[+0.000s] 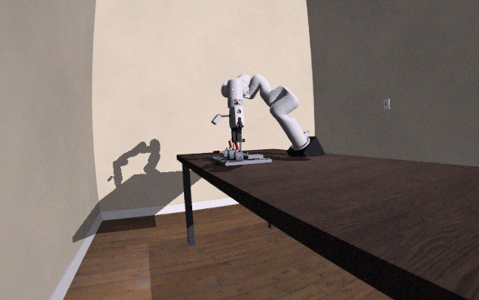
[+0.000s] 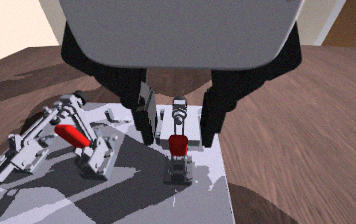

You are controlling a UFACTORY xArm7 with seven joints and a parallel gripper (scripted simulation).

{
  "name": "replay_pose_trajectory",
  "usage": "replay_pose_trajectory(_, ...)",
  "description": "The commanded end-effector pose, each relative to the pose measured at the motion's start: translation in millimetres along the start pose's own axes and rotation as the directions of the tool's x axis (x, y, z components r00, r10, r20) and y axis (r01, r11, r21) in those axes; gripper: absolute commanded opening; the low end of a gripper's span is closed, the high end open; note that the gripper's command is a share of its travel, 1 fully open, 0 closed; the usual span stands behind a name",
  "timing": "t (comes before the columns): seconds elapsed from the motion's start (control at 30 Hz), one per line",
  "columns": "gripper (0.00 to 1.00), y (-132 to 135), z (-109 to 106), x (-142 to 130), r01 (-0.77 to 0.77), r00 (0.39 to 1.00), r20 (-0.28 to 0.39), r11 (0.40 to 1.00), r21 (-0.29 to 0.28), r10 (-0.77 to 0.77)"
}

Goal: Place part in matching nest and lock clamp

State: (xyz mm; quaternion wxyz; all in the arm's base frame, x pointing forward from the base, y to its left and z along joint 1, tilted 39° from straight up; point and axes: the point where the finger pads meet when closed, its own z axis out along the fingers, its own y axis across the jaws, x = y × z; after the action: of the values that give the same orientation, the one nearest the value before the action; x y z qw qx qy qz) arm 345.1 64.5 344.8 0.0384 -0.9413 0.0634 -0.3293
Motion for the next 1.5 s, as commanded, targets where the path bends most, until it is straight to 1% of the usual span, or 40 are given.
replay_pose_trajectory(0.0,0.47,0,-1,1,0.0,1.0,-0.003,1.0,0.001,0.0)
replay_pose_trajectory(0.43,0.47,0,1,1,0.0,1.0,-0.003,1.0,0.001,0.0)
replay_pose_trajectory(0.87,0.47,-1,31,2,0.0,1.0,-0.003,1.0,0.001,0.0)
replay_pose_trajectory(1.07,0.47,-1,34,2,0.0,1.0,-0.003,1.0,0.001,0.0)
replay_pose_trajectory(1.47,0.47,-1,34,2,0.0,1.0,-0.003,1.0,0.001,0.0)
